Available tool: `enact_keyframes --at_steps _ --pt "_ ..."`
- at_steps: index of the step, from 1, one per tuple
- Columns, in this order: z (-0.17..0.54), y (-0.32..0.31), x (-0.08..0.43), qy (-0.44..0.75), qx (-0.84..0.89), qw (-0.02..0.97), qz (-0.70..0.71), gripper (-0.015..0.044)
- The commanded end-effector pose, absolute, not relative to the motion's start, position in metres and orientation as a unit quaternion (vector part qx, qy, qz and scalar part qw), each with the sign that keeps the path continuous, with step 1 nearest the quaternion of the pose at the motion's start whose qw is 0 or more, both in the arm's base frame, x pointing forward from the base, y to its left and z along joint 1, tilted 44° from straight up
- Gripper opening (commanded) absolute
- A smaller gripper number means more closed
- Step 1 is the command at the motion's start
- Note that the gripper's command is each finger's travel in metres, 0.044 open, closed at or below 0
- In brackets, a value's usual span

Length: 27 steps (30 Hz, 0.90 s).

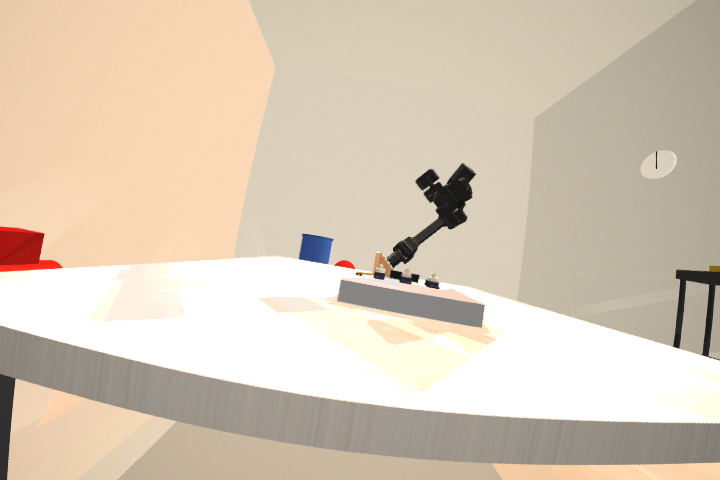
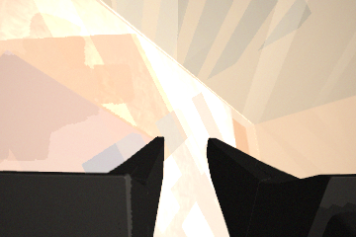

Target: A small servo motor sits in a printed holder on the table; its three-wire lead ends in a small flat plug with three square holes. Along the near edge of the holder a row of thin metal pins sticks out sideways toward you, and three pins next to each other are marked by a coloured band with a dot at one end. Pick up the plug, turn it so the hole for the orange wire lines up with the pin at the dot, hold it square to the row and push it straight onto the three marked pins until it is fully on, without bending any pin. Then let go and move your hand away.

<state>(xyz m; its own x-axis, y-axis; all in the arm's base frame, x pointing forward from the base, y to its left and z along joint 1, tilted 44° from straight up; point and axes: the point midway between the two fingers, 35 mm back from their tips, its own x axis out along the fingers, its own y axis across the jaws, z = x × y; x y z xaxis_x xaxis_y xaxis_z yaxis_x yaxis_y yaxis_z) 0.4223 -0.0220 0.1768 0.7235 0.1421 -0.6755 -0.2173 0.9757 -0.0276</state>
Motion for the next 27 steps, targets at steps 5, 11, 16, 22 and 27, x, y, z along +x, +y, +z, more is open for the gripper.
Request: enact_keyframes --at_steps 5,11,16,22,27 --pt "0.112 -0.033 0.434 0.475 -0.025 0.867 0.151 0.0115" --pt "0.067 -0.04 0.433 0.544 0.009 0.817 0.19 0.0115" --pt "0.032 -0.045 0.429 0.592 0.046 0.773 0.223 0.0115" --pt "-0.008 -0.05 0.418 0.639 0.099 0.717 0.26 0.0115" --pt "-0.039 -0.052 0.407 0.668 0.151 0.669 0.289 0.0115"
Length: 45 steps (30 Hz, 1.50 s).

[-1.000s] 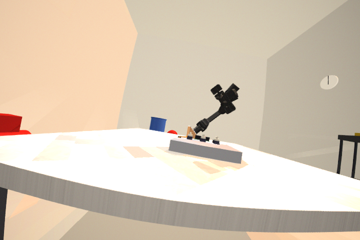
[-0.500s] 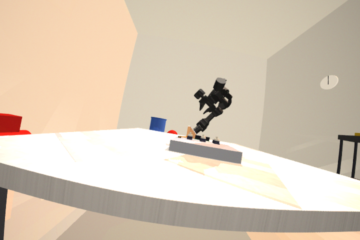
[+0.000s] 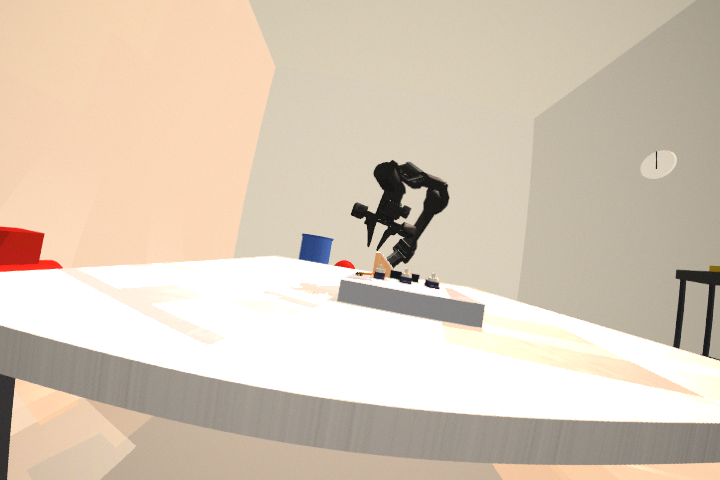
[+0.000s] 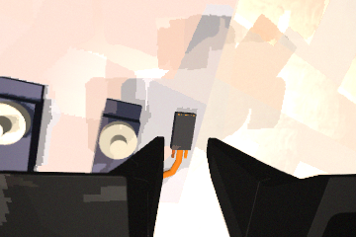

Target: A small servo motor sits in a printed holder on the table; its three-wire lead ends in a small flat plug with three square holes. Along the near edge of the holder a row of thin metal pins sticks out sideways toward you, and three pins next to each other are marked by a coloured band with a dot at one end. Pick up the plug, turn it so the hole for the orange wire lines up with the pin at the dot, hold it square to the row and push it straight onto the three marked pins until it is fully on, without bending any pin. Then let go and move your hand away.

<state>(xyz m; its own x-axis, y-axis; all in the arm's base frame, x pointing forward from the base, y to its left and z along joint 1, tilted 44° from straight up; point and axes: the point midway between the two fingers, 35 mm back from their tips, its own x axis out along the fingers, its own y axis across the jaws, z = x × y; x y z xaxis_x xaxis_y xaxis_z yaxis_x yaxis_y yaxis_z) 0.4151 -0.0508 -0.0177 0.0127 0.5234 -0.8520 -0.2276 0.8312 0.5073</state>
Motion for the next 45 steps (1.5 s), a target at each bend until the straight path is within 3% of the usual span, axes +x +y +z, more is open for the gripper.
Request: enact_keyframes --at_steps 1,34,37,45 --pt "-0.045 -0.053 0.405 0.673 0.162 0.659 0.295 0.0115" --pt "-0.094 -0.026 0.39 0.686 0.201 0.625 0.313 0.0115" --pt "-0.094 -0.026 0.39 0.686 0.201 0.625 0.313 0.0036" --pt "-0.091 -0.03 0.391 0.686 0.201 0.625 0.313 0.0"
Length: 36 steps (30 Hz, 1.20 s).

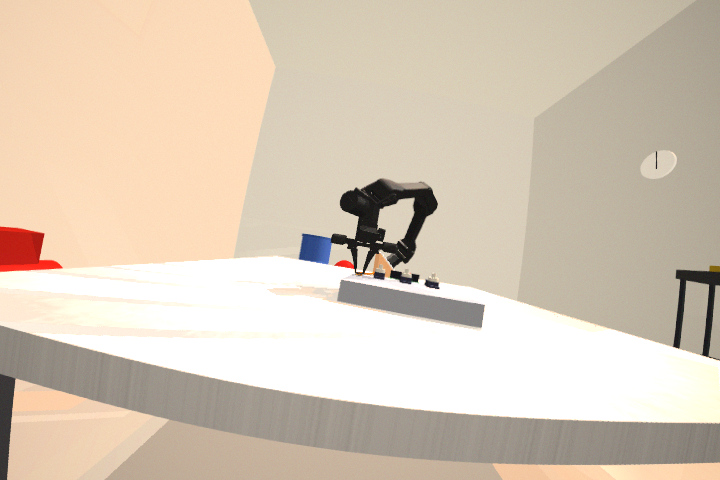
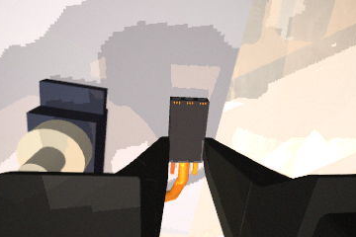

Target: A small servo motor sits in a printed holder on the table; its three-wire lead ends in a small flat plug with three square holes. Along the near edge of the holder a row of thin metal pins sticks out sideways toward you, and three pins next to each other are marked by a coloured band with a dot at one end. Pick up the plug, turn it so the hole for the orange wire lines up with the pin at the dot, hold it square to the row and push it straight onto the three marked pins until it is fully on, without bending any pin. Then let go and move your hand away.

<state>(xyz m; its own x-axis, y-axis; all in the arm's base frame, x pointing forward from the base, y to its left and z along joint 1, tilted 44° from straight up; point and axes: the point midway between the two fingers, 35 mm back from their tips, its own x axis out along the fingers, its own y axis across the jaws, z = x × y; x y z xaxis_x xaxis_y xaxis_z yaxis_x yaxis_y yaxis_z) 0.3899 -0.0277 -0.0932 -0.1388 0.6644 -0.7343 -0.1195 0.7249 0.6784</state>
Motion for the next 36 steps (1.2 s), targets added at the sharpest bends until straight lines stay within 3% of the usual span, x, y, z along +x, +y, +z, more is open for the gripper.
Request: enact_keyframes --at_steps 1,13,36 --pt "-0.088 -0.032 0.392 0.686 0.201 0.625 0.313 0.0" --pt "-0.051 -0.066 0.398 0.686 0.201 0.625 0.312 0.0" --pt "0.007 -0.03 0.355 0.695 0.217 0.619 0.295 0.0"
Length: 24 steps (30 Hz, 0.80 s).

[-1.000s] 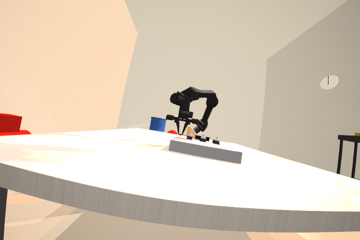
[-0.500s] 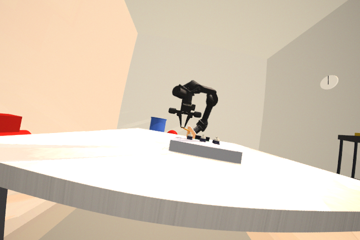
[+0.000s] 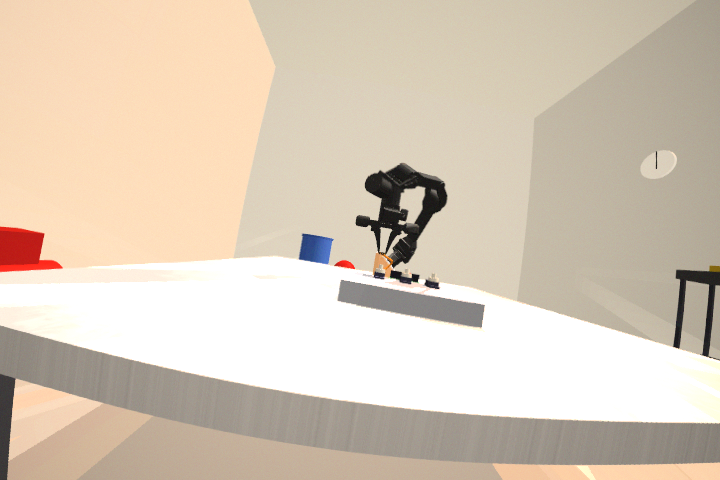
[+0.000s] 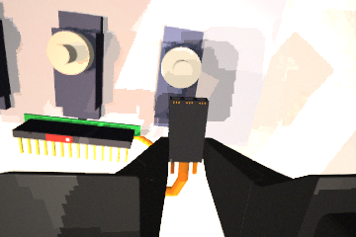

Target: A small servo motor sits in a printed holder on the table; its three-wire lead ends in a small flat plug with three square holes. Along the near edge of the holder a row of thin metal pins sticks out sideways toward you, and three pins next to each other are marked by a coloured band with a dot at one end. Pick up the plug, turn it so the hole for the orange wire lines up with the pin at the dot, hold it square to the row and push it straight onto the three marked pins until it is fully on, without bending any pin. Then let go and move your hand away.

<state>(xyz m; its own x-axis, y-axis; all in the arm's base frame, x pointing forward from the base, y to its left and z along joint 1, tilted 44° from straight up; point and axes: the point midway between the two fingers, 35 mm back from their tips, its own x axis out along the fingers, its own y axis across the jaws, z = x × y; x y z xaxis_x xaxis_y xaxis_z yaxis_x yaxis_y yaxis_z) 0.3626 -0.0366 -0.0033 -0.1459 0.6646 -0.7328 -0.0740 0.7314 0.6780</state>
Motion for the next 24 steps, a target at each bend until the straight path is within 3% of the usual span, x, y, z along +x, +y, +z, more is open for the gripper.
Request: enact_keyframes --at_steps 1,24 --pt "0.01 -0.028 0.352 0.695 0.218 0.618 0.294 0.0" --pt "0.052 0.014 0.278 0.705 0.237 0.609 0.276 0.0"
